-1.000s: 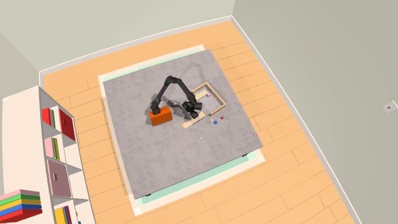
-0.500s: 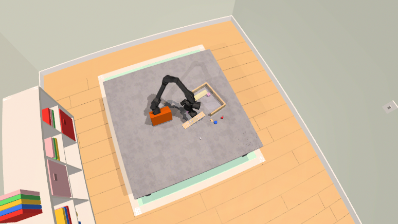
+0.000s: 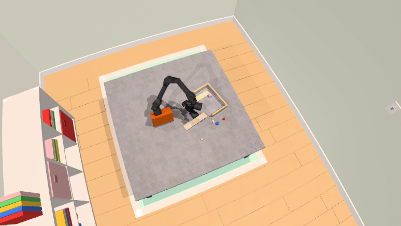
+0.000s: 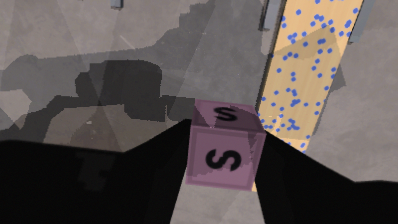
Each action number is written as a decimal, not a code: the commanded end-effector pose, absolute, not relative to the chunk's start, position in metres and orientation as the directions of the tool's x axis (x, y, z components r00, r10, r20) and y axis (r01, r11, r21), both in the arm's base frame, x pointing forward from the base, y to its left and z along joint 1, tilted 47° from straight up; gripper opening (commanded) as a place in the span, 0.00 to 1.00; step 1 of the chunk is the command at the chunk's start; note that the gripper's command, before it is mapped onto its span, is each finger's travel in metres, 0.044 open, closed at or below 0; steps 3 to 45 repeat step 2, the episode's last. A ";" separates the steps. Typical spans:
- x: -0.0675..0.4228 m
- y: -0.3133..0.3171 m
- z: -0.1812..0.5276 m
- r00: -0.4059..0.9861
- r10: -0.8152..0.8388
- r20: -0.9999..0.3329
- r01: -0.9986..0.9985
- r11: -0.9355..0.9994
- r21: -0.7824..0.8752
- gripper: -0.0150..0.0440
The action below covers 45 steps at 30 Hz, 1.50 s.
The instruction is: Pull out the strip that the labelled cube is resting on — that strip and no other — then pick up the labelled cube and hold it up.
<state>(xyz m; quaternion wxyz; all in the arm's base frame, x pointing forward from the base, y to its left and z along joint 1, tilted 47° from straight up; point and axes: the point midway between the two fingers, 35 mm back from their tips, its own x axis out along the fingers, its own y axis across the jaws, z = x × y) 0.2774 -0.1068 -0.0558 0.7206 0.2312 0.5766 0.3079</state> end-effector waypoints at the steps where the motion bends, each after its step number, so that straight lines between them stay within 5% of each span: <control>1: 0.278 -0.108 -0.056 0.144 0.707 -0.693 -0.183 0.707 0.683 0.25; 45: 0.278 -0.108 -0.056 0.144 0.707 -0.693 -0.183 0.707 0.683 0.25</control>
